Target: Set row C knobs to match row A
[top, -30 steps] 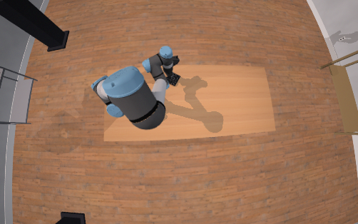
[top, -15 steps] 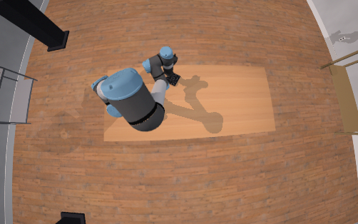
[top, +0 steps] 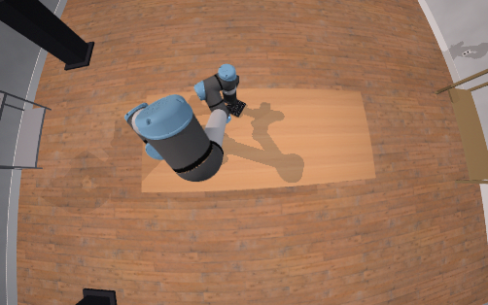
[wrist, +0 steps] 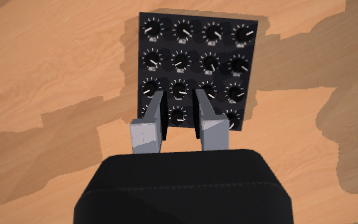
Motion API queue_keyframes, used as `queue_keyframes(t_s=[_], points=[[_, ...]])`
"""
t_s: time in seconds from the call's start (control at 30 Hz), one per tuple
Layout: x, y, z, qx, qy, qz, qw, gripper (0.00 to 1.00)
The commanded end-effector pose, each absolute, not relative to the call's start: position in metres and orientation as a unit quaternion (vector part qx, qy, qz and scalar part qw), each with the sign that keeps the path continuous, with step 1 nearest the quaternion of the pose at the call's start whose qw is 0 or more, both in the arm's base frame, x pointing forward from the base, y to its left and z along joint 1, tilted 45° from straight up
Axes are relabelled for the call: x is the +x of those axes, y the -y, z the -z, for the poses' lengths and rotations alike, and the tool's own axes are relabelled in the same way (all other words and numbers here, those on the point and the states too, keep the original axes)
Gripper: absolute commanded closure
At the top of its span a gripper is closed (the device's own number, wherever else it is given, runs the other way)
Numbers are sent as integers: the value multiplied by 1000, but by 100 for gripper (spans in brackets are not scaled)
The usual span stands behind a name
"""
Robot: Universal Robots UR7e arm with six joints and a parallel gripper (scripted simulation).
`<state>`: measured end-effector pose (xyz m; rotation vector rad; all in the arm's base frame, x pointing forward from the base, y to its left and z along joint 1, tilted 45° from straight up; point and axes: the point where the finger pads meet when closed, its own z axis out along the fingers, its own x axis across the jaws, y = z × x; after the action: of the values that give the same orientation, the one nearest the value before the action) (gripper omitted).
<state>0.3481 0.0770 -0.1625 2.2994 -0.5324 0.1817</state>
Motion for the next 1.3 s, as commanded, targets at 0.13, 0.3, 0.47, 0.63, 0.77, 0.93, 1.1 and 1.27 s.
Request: queue_keyframes(t_s=[0.13,0.3,0.47,0.63,0.77,0.93,1.1,1.27], points=[[346,-76,160,910,164,-53,378,54],[345,-76,161,910,163,-52,378,54],[346,-77,161,910,163,-53,378,54],[346,-77,161,910,163,-53,378,54],[346,-77,161,910,163,-53,378,54],[346,-77,161,910,163,-53,378,54],[346,-77,161,910,163,-53,378,54],[346,-77,161,910,163,-53,378,54]])
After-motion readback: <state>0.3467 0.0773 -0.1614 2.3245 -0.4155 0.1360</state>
